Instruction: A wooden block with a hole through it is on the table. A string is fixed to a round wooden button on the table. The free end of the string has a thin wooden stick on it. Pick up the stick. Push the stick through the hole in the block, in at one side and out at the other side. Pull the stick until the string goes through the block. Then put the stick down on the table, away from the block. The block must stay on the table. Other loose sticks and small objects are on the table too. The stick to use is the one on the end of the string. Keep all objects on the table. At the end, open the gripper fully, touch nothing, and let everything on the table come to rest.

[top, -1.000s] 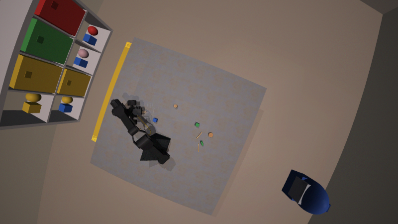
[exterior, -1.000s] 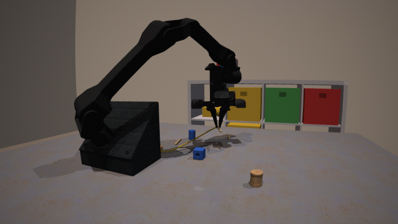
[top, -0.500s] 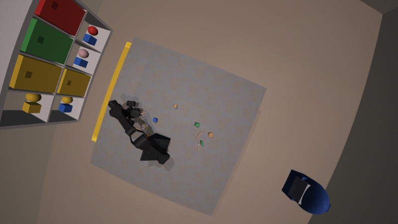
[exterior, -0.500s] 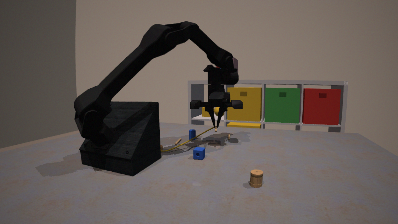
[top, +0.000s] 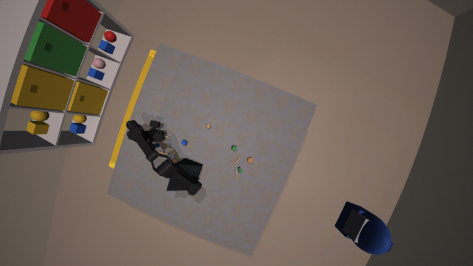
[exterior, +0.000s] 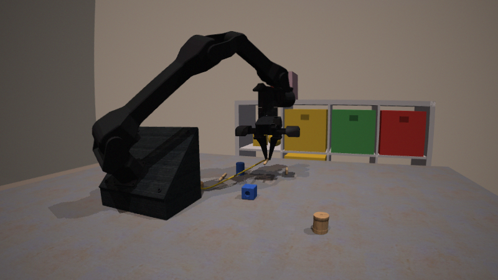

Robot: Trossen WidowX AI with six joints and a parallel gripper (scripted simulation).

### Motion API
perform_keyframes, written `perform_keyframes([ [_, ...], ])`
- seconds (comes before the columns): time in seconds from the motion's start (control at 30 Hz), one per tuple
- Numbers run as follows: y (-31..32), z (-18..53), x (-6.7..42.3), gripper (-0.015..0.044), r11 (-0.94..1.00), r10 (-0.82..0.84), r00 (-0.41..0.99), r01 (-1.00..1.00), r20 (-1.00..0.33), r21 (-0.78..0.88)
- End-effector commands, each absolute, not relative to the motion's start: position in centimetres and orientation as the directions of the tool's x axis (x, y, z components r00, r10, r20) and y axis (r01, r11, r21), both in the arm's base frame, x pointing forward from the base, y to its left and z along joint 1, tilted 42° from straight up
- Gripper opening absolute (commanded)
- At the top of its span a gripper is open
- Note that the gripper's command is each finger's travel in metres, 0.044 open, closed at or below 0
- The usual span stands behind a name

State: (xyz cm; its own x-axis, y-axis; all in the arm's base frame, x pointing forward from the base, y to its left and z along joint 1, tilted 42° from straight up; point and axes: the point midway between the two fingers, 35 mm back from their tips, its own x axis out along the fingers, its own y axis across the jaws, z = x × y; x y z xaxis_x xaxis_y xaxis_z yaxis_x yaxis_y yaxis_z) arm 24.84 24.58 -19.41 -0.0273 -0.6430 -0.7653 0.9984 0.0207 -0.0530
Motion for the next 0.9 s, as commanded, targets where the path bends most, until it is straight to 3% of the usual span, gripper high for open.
perform_keyframes([
  [0.0,25.1,-19.8,24.6,0.0000,-0.014,-0.637,-0.027,1.000,-0.770,-0.024],
  [0.87,23.9,-21.8,24.3,0.0000,-0.037,-0.637,-0.027,0.999,-0.771,-0.004],
])
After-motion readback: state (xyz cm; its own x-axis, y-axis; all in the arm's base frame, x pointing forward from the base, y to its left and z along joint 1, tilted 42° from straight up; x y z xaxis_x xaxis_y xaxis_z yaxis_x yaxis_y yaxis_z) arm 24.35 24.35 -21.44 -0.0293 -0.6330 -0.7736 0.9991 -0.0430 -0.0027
